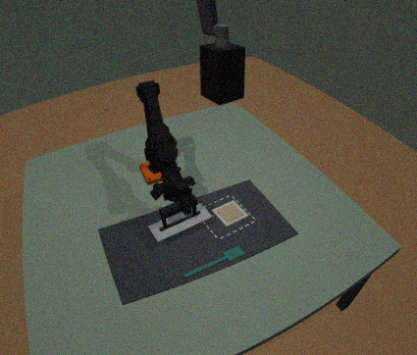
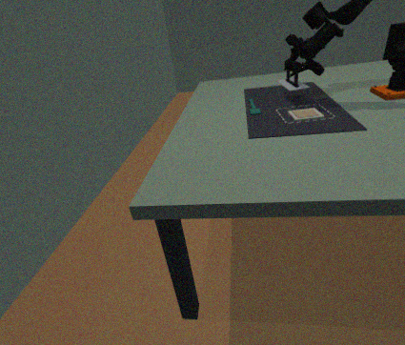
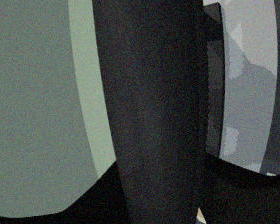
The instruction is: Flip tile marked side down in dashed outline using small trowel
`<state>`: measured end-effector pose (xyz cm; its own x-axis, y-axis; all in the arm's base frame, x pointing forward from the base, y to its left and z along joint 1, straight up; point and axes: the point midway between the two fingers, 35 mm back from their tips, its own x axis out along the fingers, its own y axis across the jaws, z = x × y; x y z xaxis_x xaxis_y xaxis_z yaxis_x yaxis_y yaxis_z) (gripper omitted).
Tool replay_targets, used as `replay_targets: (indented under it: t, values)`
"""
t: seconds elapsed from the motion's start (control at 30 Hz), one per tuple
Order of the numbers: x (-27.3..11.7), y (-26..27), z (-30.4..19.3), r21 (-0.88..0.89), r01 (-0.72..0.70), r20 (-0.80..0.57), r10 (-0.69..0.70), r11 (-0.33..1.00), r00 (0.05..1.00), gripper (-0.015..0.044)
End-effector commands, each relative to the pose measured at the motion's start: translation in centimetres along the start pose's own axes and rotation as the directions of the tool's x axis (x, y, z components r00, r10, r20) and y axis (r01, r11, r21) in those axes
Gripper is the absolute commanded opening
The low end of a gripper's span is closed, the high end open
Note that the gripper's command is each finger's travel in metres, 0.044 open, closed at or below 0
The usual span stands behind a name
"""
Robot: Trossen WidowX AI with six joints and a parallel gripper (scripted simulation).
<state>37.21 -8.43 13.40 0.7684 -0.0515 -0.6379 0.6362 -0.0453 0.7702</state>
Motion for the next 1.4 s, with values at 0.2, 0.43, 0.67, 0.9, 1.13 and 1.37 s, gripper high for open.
replay_targets:
  t: [0.2, 0.43, 0.67, 0.9, 1.13, 1.37]
  values:
    - [-1.24, 1.68, 2.41, -0.012, -0.026, 0.000, 0.026, 1.000, 1.000, 0.0000]
    - [-1.24, 1.68, 2.41, -0.012, -0.026, 0.000, 0.026, 1.000, 1.000, 0.0000]
    - [-1.24, 1.68, 2.41, -0.012, -0.026, 0.000, 0.026, 1.000, 1.000, 0.0000]
    - [-1.24, 1.68, 2.41, -0.012, -0.026, 0.000, 0.026, 1.000, 1.000, 0.0000]
    - [-1.24, 1.68, 2.41, -0.012, -0.026, 0.000, 0.026, 1.000, 1.000, 0.0000]
    - [-1.24, 1.68, 2.41, -0.012, -0.026, 0.000, 0.026, 1.000, 1.000, 0.0000]
